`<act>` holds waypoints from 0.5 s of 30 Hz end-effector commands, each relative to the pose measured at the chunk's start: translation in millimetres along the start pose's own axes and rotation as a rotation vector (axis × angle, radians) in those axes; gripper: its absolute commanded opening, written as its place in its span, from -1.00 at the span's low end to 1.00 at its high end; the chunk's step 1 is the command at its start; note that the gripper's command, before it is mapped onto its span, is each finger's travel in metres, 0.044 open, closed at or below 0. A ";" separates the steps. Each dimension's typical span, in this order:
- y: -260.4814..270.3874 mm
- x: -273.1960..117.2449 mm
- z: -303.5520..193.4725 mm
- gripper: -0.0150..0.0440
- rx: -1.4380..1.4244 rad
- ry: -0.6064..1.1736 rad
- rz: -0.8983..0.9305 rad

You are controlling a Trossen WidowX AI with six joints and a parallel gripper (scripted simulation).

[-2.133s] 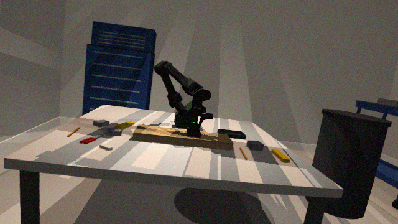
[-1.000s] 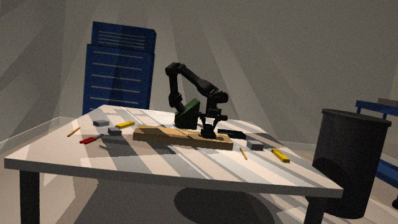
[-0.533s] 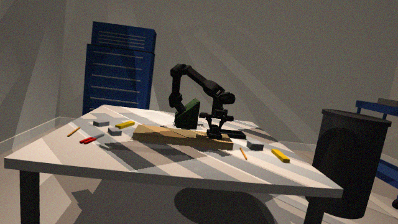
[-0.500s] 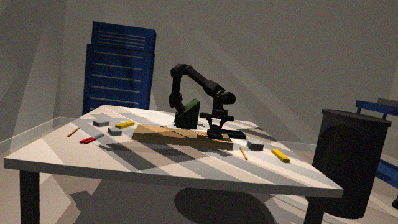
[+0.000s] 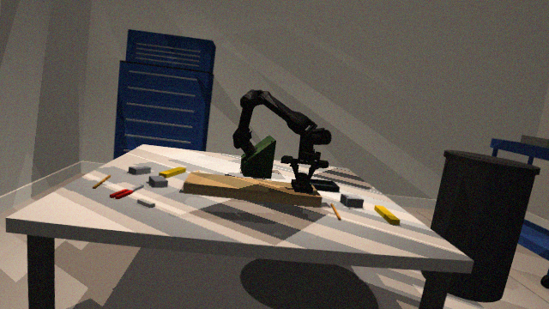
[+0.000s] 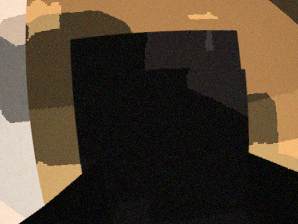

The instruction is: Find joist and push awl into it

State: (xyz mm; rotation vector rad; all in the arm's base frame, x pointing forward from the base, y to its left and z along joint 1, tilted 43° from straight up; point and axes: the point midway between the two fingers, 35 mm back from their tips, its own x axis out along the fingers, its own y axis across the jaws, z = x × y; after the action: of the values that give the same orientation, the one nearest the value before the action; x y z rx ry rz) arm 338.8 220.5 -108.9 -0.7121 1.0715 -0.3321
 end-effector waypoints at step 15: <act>-15.4 -0.2 -0.8 -0.49 -0.001 0.001 0.008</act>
State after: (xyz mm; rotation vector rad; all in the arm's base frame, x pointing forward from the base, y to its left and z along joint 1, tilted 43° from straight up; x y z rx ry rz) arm 337.9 216.4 -104.7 -0.7054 1.0765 -0.3191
